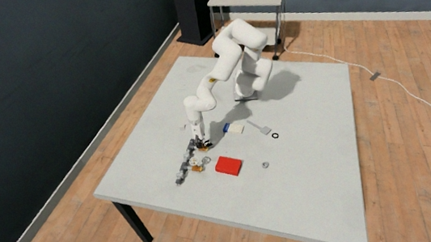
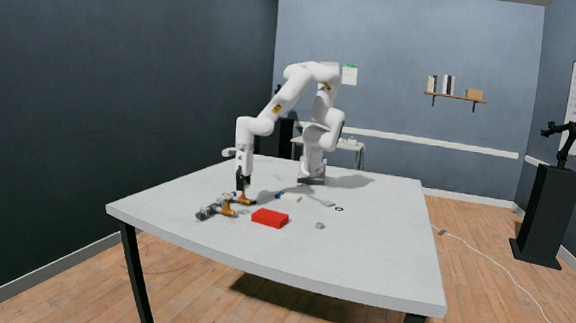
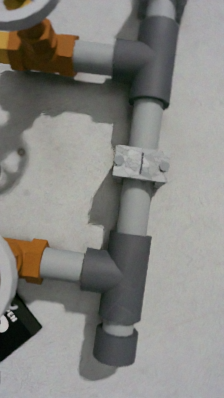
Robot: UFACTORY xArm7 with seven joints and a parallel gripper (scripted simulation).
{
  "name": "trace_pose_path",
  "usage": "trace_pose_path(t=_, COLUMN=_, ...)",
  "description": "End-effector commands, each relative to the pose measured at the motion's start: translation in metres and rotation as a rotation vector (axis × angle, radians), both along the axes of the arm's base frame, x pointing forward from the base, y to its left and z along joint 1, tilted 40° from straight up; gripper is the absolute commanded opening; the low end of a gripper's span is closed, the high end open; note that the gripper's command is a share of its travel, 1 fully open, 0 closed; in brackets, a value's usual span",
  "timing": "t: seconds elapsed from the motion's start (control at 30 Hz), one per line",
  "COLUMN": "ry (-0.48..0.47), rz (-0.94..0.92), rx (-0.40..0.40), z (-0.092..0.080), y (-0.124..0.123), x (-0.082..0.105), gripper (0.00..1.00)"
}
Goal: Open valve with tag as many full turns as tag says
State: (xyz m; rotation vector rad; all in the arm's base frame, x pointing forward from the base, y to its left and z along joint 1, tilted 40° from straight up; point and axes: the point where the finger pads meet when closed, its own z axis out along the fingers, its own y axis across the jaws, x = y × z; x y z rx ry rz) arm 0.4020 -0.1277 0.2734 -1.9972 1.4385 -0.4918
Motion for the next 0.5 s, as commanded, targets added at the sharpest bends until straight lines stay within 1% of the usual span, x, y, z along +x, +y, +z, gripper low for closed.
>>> trace_pose_path(t=0.0, ry=0.063, rz=-0.086, rx=0.03, z=0.0021, y=-0.0011, x=0.0002, gripper=1.0)
trace_pose_path(t=0.2, ry=0.063, rz=-0.086, rx=0.03, z=0.0021, y=-0.0011, x=0.0002, gripper=1.0)
trace_pose_path(t=0.23, ry=0.063, rz=-0.086, rx=0.03, z=0.0021, y=-0.0011, x=0.0002, gripper=0.0)
trace_pose_path(t=0.47, ry=0.063, rz=-0.086, rx=0.03, z=0.0021, y=-0.0011, x=0.0002, gripper=0.0)
